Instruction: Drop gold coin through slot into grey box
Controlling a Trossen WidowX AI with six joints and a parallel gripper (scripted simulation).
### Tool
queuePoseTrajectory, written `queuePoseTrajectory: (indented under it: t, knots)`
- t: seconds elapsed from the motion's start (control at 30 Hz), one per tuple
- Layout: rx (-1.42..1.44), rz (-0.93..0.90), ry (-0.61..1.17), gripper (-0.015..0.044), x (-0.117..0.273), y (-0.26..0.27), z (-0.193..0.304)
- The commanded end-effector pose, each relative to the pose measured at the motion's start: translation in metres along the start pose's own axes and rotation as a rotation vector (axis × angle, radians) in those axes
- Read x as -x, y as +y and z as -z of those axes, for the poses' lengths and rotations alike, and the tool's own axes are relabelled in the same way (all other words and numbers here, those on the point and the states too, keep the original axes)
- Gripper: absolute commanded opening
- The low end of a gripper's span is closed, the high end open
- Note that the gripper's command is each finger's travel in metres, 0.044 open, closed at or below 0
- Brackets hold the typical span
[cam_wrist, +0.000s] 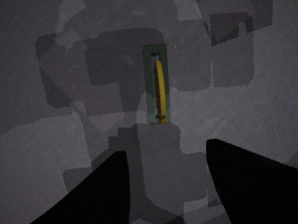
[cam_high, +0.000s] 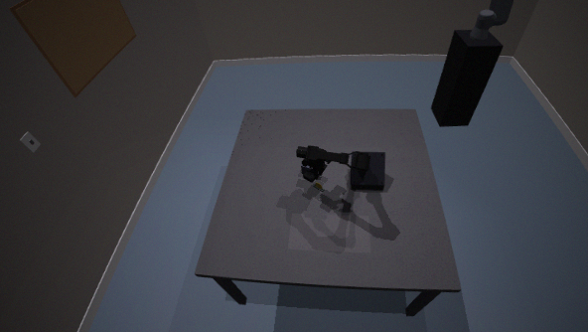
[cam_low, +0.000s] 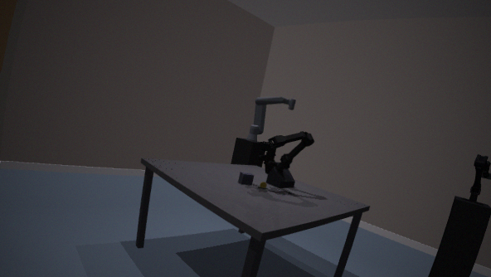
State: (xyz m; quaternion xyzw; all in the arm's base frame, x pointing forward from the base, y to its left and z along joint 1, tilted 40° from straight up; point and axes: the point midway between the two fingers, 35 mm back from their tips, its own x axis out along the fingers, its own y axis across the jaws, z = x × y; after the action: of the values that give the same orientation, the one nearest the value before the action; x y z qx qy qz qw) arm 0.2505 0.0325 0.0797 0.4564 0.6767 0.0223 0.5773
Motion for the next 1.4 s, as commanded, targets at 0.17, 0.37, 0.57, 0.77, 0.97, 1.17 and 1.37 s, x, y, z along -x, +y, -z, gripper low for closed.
queuePoseTrajectory:
  t: [0.17, 0.37, 0.57, 0.77, 0.97, 1.17, 1.37]
  knots:
    - [-0.035, 0.001, -0.003, 0.0161, -0.032, -0.006, -0.001]
    - [-0.035, 0.001, -0.003, 0.0161, -0.040, -0.005, -0.001]
    - [-0.035, 0.000, -0.003, 0.0161, -0.050, -0.005, -0.001]
    - [-0.034, 0.002, -0.002, 0.0161, -0.059, -0.005, -0.002]
    - [-0.033, 0.003, -0.002, 0.0161, -0.069, -0.005, -0.003]
    - [-0.034, 0.002, -0.002, 0.0161, -0.079, -0.005, -0.003]
    - [-0.034, 0.001, -0.002, 0.0161, -0.088, -0.005, -0.003]
